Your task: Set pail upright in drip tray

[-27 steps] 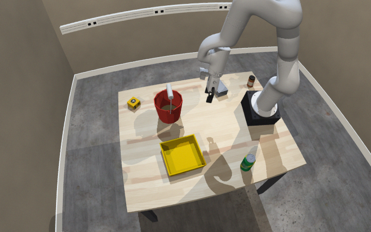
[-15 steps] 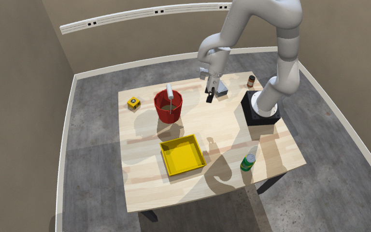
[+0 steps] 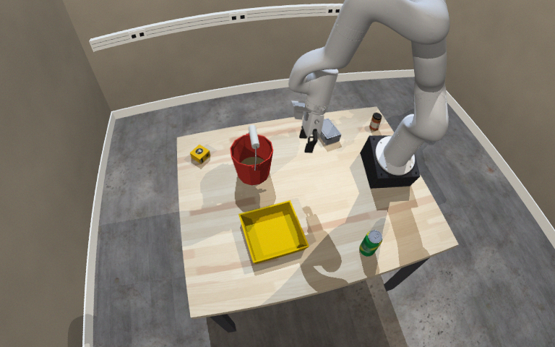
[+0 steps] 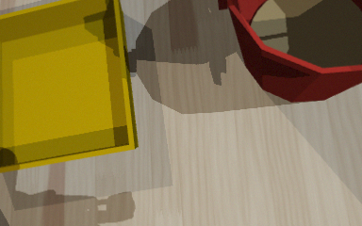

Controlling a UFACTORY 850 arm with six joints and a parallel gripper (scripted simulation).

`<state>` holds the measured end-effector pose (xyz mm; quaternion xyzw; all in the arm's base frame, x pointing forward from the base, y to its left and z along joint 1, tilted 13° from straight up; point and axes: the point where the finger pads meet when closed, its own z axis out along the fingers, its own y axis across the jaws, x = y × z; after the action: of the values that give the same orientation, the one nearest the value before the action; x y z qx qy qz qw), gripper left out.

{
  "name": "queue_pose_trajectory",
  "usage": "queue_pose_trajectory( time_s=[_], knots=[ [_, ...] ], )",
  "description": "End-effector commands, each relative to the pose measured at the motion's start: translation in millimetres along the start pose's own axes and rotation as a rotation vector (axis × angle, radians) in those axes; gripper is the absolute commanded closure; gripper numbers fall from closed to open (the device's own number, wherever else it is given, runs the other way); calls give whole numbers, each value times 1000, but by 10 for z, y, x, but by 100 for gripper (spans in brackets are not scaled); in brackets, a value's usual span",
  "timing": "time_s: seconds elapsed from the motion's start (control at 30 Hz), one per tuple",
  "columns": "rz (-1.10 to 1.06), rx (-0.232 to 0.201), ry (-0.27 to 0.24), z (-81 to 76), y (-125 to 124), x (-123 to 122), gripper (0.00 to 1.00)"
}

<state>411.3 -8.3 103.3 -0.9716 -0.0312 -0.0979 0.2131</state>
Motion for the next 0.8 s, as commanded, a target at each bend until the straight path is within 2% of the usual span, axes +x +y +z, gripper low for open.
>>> queue_pose_trajectory(
  time_s=[0.0,0.13,0.2,0.23,0.7,0.77],
  knots=[
    [-167,16,-13,-18,22,250,0],
    [-288,23,-23,-35,41,417,0],
    [-288,23,-23,-35,41,417,0],
    [-378,27,-31,-49,58,535,0],
    [-785,36,-84,-128,164,1044,0],
    [-785,36,-84,-128,164,1044,0]
  ],
)
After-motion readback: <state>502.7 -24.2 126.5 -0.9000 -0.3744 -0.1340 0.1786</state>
